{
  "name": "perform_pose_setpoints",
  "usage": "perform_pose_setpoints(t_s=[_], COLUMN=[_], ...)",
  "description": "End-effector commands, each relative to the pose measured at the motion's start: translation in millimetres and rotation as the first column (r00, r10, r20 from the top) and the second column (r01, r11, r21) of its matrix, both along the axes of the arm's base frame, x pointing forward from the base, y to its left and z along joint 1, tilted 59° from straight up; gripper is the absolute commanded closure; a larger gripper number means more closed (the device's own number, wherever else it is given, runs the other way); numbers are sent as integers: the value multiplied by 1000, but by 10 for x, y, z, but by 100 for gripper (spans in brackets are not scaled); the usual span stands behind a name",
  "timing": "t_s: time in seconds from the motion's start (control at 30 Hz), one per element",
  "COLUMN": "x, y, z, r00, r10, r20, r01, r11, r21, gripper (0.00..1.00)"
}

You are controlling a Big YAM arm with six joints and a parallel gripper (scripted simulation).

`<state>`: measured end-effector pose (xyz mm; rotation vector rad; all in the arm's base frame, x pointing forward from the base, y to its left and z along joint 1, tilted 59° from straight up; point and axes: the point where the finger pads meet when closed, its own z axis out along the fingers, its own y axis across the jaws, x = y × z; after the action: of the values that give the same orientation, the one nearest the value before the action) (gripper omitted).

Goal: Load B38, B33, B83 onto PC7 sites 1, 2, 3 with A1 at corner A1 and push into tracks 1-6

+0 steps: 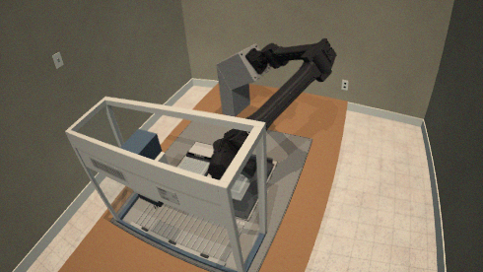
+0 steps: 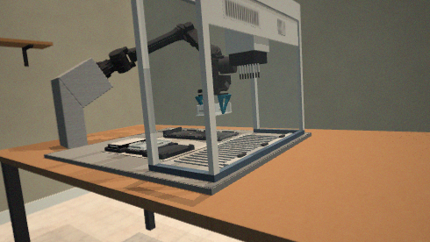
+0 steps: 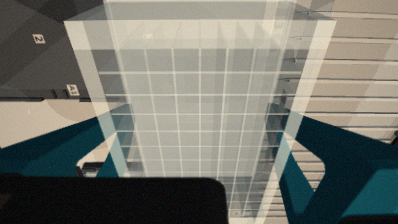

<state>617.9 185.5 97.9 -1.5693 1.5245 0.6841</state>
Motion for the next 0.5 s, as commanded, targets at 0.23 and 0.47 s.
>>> perform_pose_setpoints(t_s=[0.23,0.47], x=[145,-34], y=[-127,153], z=[222,244], r00=[999,1000], r10=[-49,-2], r20=[-10,-10], r01=[49,2], r11=[999,1000], r21=[6,7], gripper=[100,100])
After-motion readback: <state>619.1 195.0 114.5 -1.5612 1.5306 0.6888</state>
